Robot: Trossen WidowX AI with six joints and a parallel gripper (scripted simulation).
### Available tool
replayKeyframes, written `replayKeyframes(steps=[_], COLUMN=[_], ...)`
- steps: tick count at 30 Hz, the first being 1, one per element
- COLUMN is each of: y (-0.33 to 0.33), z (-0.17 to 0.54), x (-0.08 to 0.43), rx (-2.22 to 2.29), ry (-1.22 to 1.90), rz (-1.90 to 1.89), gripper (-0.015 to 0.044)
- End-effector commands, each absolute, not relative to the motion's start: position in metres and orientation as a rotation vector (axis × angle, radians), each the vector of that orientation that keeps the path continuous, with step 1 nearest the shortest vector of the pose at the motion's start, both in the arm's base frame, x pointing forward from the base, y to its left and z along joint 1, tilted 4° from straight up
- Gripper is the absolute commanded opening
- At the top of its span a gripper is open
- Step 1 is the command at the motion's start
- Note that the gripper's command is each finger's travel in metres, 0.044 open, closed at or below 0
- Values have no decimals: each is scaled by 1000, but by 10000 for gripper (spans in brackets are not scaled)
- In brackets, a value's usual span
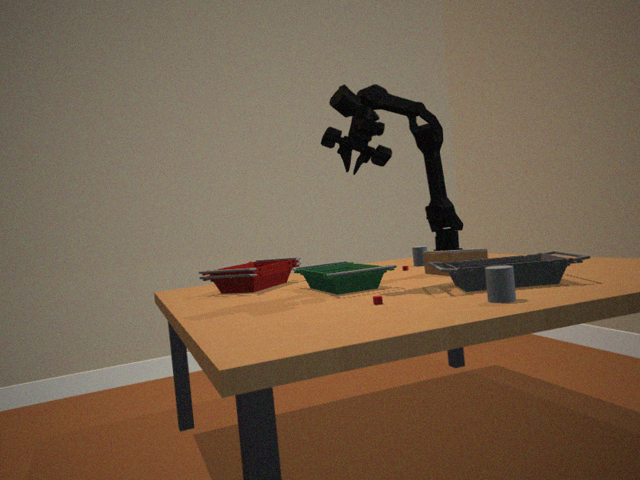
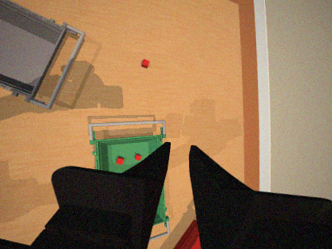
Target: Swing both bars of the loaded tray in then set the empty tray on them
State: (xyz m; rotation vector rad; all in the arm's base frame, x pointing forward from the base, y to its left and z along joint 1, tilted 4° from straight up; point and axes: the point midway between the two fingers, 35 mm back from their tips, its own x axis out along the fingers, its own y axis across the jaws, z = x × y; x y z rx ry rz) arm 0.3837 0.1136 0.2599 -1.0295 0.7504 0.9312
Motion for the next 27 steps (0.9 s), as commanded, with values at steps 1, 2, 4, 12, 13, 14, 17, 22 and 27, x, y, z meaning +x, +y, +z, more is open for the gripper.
replayKeyframes(steps=[1, 2, 4, 12, 13, 14, 17, 22, 27], y=[125, 126, 128, 135, 136, 136, 137, 138, 138], z=[191, 184, 168, 104, 96, 88, 65, 43, 43], x=[398, 399, 400, 399, 398, 397, 393, 388, 388], rx=[-1467, -1514, -1606, -1934, -1968, -2001, -2089, -2156, -2156], ry=[686, 673, 642, 442, 408, 371, 247, 106, 106], rz=[1262, 1305, 1395, 1794, 1847, 1901, 2066, 2229, 2229], gripper=[80, 80, 80, 80, 80, 80, 80, 80, 80])
